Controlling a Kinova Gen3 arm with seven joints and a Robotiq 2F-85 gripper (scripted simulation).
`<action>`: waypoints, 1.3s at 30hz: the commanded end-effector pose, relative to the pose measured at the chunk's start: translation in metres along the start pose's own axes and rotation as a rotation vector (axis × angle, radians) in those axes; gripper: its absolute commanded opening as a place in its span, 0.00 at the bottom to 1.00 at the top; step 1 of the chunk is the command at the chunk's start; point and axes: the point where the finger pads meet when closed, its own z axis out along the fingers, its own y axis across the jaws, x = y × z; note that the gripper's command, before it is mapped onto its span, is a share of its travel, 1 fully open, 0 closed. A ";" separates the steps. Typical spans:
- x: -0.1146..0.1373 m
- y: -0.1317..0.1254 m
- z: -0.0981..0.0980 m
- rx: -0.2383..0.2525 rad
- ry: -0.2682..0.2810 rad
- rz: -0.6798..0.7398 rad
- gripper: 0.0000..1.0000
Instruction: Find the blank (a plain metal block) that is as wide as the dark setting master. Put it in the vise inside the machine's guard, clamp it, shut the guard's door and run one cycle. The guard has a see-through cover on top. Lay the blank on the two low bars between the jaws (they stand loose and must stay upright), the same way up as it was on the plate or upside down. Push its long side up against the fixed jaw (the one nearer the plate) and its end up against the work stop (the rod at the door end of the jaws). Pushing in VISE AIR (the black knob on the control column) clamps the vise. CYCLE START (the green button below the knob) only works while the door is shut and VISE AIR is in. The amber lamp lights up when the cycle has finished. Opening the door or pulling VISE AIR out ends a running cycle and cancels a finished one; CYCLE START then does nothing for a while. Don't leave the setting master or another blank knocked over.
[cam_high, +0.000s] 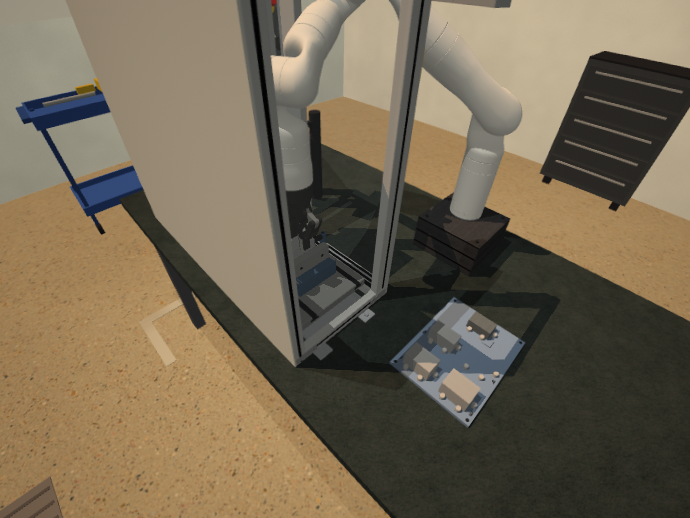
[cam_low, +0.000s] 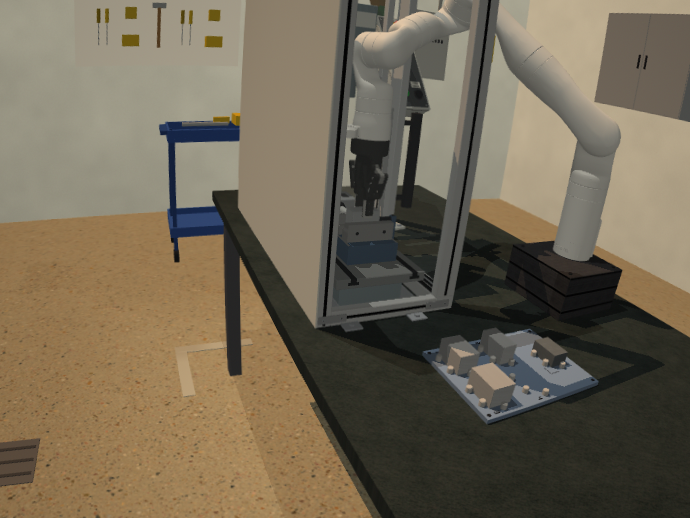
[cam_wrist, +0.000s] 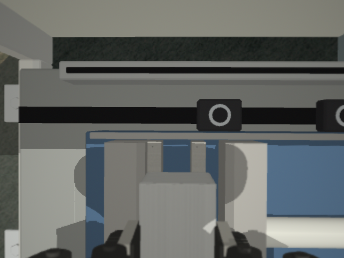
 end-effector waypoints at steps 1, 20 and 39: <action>0.000 0.000 -0.001 0.000 0.001 0.000 0.10; -0.003 0.000 -0.001 0.000 0.001 0.000 0.10; -0.003 0.000 -0.001 0.000 0.001 0.000 1.00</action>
